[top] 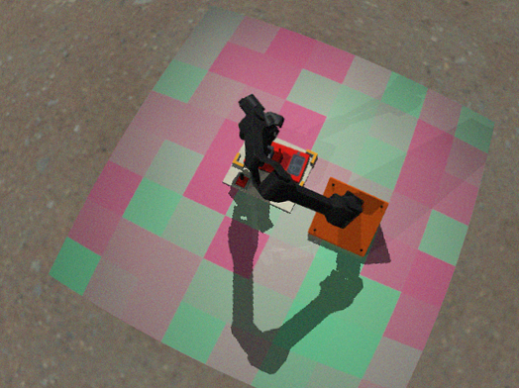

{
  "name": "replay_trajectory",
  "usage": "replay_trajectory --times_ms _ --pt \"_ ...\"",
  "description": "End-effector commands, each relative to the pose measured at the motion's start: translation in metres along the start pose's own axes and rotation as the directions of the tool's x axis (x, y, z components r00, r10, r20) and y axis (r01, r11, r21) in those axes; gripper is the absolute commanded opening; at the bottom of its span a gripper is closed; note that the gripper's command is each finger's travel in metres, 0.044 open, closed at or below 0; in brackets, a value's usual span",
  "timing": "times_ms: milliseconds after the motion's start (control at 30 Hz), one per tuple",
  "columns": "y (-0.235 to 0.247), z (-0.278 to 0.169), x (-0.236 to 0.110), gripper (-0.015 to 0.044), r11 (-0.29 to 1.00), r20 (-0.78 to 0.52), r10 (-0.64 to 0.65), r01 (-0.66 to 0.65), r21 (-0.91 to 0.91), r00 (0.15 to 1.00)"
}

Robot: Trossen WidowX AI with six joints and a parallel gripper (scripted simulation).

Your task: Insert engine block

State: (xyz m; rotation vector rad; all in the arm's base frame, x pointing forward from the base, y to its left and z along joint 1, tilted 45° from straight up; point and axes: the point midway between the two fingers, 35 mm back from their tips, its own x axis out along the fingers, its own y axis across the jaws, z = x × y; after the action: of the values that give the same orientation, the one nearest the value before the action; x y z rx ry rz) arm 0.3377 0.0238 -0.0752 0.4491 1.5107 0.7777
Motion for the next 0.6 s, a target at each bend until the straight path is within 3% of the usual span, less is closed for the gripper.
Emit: replay_trajectory --times_ms 0,567 --pt "-0.0013 -0.0004 0.0005 0.0159 1.0 -0.001 -0.003 0.003 0.016 1.0" --pt "-0.0021 -0.0005 0.0005 0.0159 0.999 -0.001 -0.003 0.003 -0.049 1.0"
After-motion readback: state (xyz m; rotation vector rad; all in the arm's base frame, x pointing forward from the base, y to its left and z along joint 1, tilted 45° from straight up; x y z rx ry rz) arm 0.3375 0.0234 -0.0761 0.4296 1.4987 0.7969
